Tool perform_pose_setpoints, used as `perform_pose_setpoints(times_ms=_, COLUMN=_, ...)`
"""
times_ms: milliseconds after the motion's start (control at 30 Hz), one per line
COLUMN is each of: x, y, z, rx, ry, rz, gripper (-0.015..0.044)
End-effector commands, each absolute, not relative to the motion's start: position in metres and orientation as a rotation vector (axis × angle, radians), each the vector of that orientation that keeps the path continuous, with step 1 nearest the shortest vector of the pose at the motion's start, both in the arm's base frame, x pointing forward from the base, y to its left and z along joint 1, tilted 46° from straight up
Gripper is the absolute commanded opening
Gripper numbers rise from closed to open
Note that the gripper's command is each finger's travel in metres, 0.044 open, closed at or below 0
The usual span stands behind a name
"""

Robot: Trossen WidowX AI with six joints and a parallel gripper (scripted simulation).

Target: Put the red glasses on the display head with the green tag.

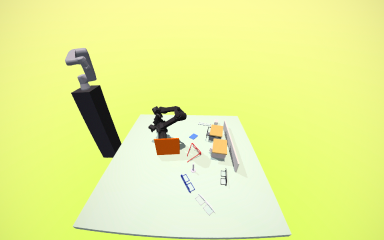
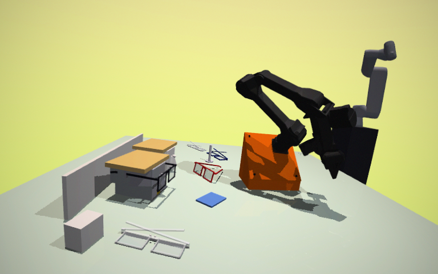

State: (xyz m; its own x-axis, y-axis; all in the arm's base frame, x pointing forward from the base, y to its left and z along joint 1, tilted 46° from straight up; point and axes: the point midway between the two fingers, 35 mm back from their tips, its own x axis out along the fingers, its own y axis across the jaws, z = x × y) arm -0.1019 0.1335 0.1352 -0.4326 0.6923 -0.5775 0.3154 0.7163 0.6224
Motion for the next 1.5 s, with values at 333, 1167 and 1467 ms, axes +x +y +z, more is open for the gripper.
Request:
perform_pose_setpoints(times_ms=333, x=-0.097, y=0.14, z=0.135, rx=0.76, ry=1.983, rz=0.527, gripper=0.0361)
perform_pose_setpoints(times_ms=1167, x=0.068, y=0.225, z=0.09, rx=0.607, ry=1.653, rz=-0.049, gripper=0.02)
perform_pose_setpoints(times_ms=1467, x=0.16, y=0.21, z=0.058, rx=0.681, ry=1.753, rz=-0.206, gripper=0.02)
